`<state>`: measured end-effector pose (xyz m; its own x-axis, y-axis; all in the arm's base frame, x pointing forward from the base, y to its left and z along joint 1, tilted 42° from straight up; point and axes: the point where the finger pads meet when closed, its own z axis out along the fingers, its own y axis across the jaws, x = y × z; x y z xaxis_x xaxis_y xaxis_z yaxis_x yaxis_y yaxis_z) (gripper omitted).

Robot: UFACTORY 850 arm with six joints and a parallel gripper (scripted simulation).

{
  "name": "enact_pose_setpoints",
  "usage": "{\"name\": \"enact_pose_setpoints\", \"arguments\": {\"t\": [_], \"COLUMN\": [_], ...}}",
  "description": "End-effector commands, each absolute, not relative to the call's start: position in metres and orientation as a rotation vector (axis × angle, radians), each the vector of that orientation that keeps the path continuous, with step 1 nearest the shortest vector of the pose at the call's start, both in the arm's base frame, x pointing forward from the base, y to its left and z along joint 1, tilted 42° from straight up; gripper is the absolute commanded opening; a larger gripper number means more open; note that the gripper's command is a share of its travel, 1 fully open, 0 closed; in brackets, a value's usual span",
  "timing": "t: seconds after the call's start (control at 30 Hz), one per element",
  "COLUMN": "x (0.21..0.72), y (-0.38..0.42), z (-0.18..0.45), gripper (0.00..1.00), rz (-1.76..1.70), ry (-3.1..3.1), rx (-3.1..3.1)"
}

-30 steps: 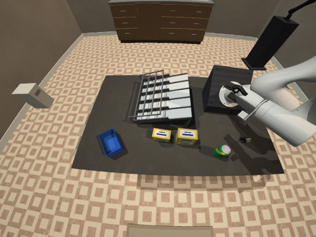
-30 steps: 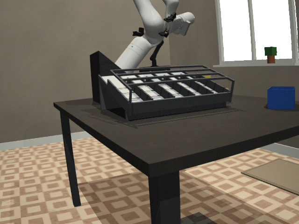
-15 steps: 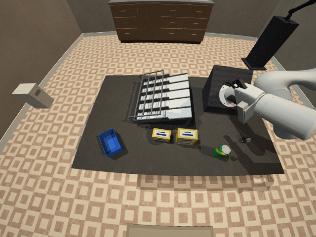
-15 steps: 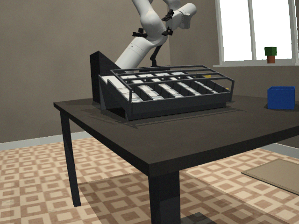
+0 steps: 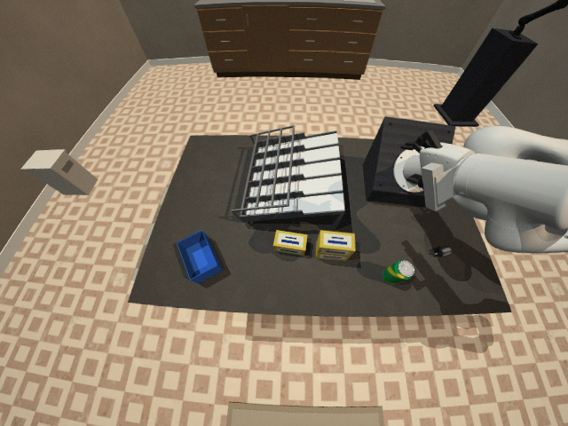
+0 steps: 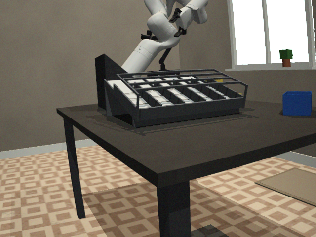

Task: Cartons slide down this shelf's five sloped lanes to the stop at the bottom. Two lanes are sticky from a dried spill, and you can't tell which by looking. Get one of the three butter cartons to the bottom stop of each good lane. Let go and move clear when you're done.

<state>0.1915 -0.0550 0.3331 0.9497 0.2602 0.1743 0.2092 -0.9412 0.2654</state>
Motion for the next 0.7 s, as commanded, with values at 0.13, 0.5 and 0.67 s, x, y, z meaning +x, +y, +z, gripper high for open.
{"name": "enact_pose_setpoints", "arguments": {"t": [0.13, 0.5, 0.67], "x": [0.1892, 0.1924, 0.1924], "y": [-0.0547, -0.0551, -0.0551], "z": [0.3321, 0.3341, 0.3341], "gripper": [1.00, 1.00, 1.00], "rz": [0.295, 0.288, 0.288], "ry": [0.276, -0.013, -0.020], "rx": [3.123, 3.383, 3.399]}}
